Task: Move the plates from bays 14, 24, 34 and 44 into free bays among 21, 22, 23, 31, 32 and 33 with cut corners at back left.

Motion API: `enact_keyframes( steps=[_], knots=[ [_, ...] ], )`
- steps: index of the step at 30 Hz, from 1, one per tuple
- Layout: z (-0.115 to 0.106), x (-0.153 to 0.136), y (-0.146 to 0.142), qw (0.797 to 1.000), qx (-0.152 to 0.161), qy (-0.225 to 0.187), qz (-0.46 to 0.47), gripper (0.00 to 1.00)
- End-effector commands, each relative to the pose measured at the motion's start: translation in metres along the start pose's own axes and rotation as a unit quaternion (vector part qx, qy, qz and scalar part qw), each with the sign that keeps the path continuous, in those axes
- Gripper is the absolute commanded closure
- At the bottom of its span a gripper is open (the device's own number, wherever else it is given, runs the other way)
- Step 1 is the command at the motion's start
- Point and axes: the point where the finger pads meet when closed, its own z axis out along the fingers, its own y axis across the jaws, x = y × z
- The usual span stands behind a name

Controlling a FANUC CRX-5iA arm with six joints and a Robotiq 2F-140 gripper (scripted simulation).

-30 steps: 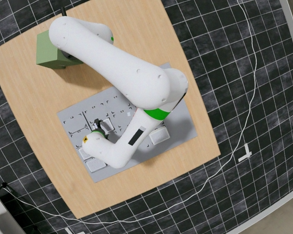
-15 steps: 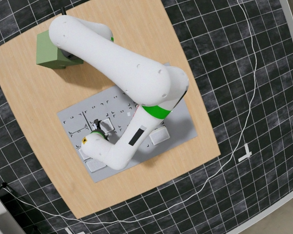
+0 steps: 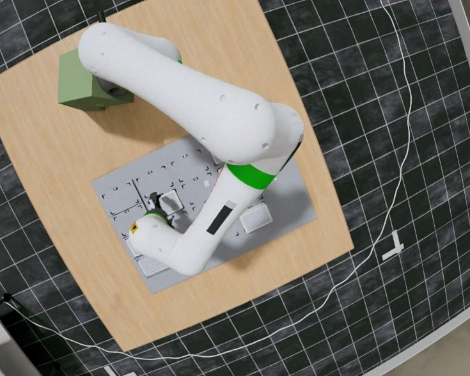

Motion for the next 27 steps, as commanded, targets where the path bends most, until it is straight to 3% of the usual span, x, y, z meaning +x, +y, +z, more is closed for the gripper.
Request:
enact_keyframes(
  steps=[1,27],
  knots=[
    [-0.004,0.000,0.000,1.000,0.000,0.001,0.000,0.30],
    [-0.028,0.000,0.000,1.000,0.000,0.001,0.000,0.30]
  ],
)
